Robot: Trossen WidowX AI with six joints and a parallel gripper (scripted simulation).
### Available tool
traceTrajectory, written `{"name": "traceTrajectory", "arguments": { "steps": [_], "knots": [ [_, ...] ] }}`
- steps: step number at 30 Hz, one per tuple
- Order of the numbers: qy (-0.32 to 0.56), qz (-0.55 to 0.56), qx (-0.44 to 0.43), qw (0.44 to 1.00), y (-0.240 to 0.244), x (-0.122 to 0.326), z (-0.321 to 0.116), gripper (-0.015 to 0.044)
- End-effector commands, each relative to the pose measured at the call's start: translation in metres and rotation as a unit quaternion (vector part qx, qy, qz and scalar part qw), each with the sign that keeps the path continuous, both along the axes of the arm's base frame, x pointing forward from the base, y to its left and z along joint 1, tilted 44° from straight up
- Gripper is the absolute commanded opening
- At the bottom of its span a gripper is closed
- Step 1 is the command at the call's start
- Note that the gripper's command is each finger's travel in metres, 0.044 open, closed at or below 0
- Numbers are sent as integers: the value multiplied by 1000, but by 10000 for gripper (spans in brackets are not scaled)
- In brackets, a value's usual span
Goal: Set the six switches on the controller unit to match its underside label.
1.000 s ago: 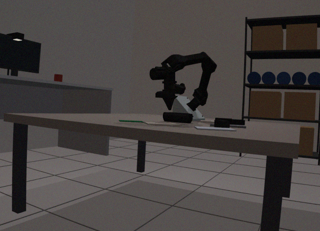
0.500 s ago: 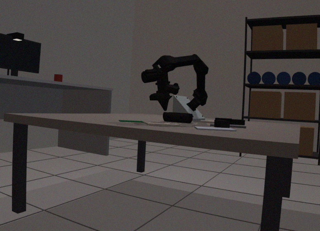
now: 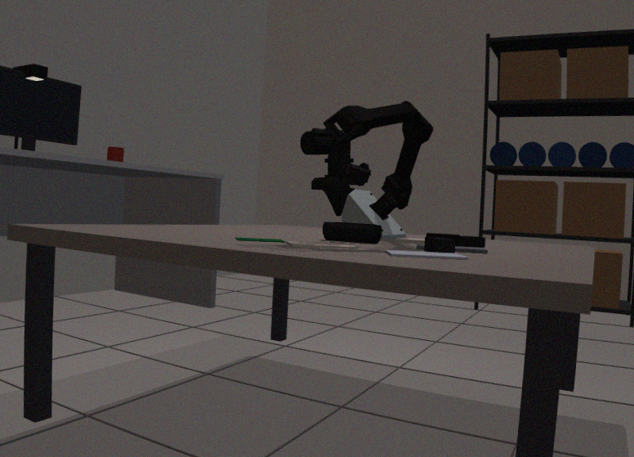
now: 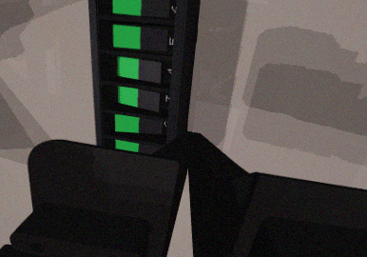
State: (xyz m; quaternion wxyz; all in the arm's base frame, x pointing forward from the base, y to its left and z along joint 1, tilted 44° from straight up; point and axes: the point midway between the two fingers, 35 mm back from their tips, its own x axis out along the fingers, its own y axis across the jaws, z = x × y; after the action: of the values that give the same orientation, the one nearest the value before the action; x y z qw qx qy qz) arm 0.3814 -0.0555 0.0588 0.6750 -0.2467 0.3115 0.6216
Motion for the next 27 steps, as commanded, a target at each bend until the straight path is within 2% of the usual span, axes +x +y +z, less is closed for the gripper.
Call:
{"name": "traceTrajectory", "arguments": {
  "steps": [1, 14, 27],
  "knots": [
    [-18, -19, -5, 1000, 8, -9, 9, 0],
    [-94, -73, -18, 993, 39, -48, 30, 0],
    [-171, -118, -11, 978, 71, -98, 32, 0]
  ]
}}
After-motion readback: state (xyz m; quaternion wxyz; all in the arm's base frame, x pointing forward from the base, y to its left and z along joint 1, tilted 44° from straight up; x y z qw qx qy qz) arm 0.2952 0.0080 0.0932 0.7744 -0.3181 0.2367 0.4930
